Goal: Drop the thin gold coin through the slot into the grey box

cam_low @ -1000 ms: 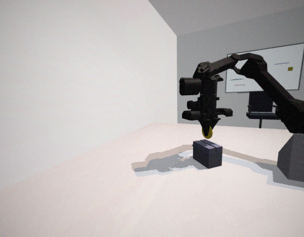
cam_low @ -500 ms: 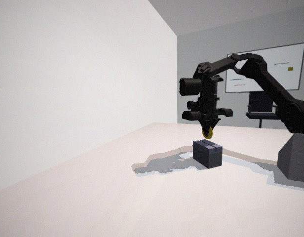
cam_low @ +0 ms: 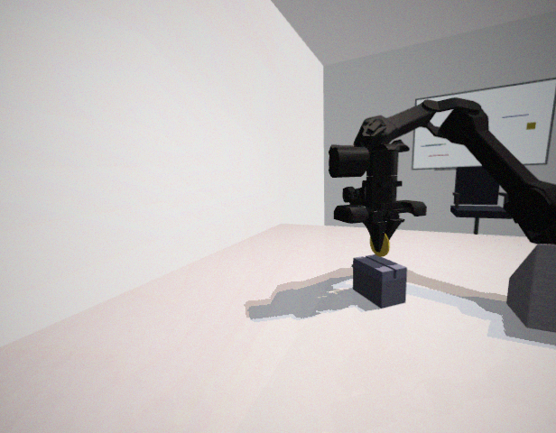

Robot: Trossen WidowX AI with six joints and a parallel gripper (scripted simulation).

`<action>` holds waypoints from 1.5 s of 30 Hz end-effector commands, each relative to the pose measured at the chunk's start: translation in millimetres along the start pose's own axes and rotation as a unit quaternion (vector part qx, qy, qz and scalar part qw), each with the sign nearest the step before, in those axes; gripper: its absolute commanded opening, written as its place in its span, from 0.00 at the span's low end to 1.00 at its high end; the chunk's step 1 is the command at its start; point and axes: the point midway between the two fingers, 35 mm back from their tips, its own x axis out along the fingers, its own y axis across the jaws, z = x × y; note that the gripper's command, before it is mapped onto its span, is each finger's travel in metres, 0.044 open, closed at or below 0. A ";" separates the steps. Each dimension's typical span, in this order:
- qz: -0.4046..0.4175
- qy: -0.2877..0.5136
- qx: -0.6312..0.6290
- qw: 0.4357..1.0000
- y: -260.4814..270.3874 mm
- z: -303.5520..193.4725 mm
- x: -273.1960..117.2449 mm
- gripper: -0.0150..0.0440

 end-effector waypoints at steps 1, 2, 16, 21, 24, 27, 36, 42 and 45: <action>-0.001 -0.001 -0.002 1.000 -0.3 -0.1 2.8 0.25; -0.001 -0.001 -0.002 1.000 -0.1 0.0 3.2 0.25; -0.002 -0.001 -0.002 1.000 -0.3 0.3 9.1 0.25; -0.002 -0.001 -0.003 1.000 -0.9 -0.2 11.1 0.25; -0.002 -0.001 -0.003 1.000 -0.8 -0.2 12.2 0.25; -0.002 -0.002 -0.002 1.000 -0.6 0.0 13.4 0.25; 0.000 0.000 0.000 1.000 0.0 0.2 11.0 0.53; 0.000 0.000 0.000 1.000 0.0 0.2 11.0 0.53; 0.000 0.000 0.000 1.000 0.2 0.1 4.5 0.66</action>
